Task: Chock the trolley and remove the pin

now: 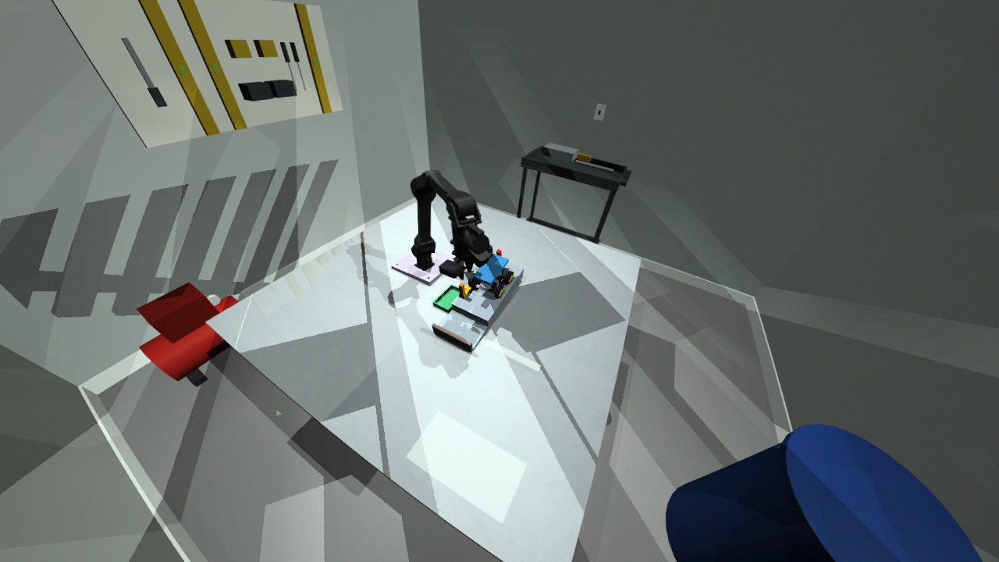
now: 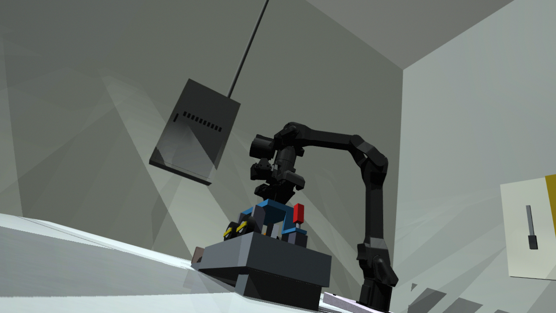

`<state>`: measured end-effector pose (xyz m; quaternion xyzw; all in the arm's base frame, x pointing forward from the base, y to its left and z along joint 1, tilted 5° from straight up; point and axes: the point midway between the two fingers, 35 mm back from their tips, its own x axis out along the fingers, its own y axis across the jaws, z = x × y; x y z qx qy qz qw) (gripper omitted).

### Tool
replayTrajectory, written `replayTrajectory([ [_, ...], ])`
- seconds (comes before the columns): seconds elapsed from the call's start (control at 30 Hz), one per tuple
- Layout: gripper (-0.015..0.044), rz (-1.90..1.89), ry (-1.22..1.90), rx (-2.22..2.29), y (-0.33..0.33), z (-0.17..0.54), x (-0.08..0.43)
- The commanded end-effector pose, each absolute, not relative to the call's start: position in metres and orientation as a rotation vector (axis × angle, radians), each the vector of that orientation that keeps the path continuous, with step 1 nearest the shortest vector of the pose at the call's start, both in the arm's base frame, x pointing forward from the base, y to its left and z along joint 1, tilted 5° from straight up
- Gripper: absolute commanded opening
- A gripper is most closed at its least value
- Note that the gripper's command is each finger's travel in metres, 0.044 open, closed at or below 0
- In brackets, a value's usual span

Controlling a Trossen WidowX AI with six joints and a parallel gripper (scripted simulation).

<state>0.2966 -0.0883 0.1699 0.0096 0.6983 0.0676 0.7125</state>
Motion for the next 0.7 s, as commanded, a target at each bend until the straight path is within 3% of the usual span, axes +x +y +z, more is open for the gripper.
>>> replayTrajectory([
  [0.0,0.0190,0.079,1.550,0.115,-0.076,0.174,0.300],
  [0.67,0.0190,-0.432,1.564,0.821,0.006,0.192,0.314],
])
